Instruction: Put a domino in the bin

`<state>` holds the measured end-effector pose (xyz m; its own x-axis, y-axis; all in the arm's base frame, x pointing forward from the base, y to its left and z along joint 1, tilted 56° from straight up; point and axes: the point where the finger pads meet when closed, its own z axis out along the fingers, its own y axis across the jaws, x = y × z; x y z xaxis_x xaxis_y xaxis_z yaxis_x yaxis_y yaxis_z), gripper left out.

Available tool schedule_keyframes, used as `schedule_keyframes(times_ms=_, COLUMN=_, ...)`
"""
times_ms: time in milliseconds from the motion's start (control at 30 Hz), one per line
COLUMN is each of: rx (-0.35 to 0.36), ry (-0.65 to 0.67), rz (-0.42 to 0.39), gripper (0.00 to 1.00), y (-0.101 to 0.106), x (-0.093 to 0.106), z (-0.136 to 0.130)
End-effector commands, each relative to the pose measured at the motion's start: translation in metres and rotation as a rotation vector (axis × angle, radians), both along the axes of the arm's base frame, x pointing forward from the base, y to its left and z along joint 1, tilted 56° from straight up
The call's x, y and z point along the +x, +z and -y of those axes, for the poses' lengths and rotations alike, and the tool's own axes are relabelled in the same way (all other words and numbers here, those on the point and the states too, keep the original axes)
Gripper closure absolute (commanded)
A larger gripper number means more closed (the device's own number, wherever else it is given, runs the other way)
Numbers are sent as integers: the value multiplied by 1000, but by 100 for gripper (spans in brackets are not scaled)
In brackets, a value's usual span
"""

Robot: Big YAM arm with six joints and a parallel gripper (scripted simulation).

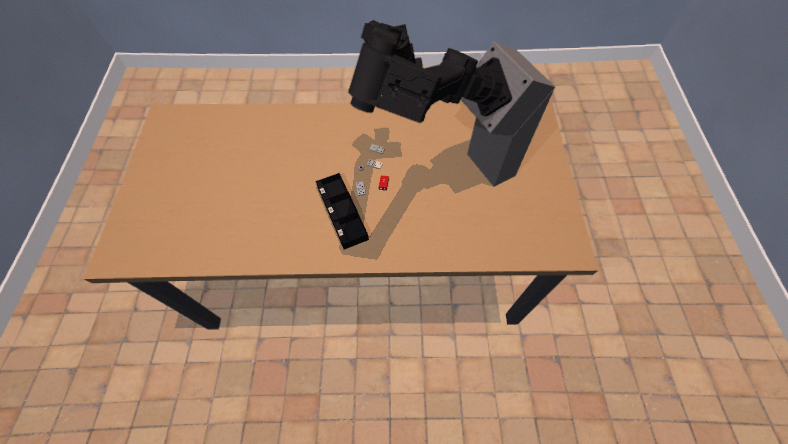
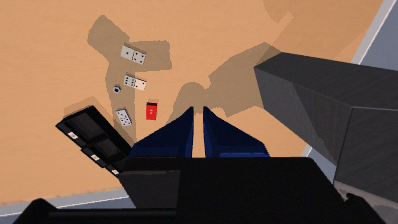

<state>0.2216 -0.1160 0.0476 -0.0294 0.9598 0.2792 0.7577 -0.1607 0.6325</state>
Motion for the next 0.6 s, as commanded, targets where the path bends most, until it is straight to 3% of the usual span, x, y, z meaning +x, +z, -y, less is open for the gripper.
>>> schedule_keyframes(times_ms=0, rx=31, ry=-48, rz=-13, gripper=91, y=-21, x=25, z=-6)
schedule_keyframes(times_ms=100, rx=32, ry=-48, rz=-14, gripper=91, y=-36, x=43, z=-15)
schedule_keyframes(times_ms=200, rx=32, ry=-48, rz=-14, gripper=91, y=-37, x=46, z=-14)
schedule_keyframes(times_ms=267, rx=-55, ry=25, rz=45, gripper=91, y=-13, x=60, z=-16)
schedule_keyframes(times_ms=333, rx=-55, ry=25, rz=45, gripper=91, y=-13, x=60, z=-16)
schedule_keyframes(times_ms=367, rx=-81, ry=64, rz=55, gripper=91, y=-6, x=64, z=-20)
schedule_keyframes(times_ms=467, rx=-148, ry=176, rz=63, gripper=91, y=-14, x=58, z=-16)
schedule_keyframes(times_ms=500, rx=-187, ry=222, rz=94, gripper=91, y=0, x=67, z=-24)
schedule_keyframes(times_ms=567, rx=-220, ry=257, rz=115, gripper=91, y=4, x=70, z=-26)
